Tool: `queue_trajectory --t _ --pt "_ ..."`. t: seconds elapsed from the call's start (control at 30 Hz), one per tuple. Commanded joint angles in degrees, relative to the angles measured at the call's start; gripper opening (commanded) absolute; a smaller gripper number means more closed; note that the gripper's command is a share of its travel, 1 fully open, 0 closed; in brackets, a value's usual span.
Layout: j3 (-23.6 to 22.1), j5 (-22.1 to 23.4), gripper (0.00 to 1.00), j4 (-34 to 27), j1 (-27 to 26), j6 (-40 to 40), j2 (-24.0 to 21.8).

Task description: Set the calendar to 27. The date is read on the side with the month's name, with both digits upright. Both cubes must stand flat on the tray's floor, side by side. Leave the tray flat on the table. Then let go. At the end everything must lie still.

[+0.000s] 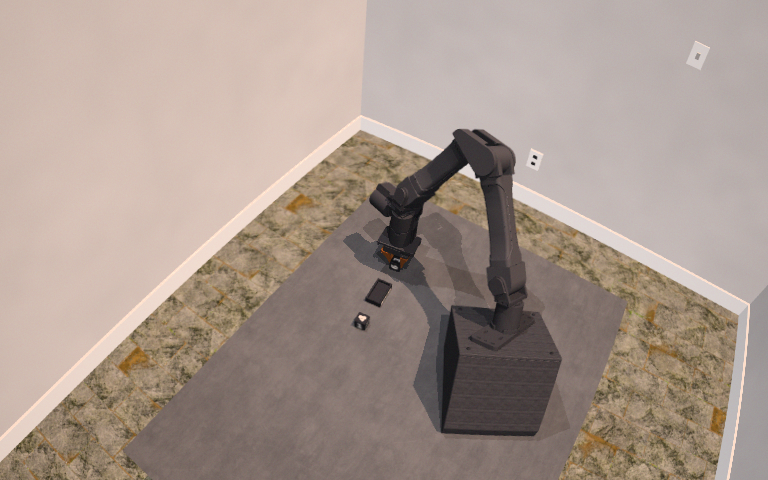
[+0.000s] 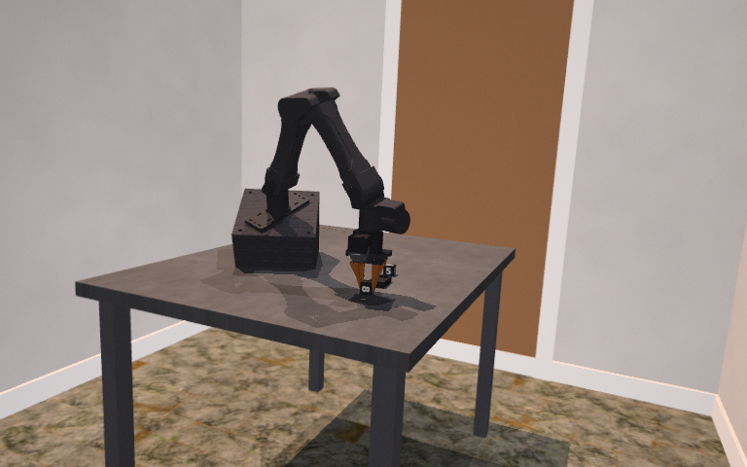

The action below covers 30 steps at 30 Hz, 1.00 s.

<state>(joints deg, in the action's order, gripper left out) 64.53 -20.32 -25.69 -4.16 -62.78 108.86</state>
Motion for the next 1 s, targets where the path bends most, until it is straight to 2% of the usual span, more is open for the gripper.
queue_trajectory --t 0.0,0.97 --pt "0.5 -0.1 0.26 0.0 0.4 0.1 -0.3" --pt "1.4 -0.2 0.26 -0.5 0.6 0.1 0.2"
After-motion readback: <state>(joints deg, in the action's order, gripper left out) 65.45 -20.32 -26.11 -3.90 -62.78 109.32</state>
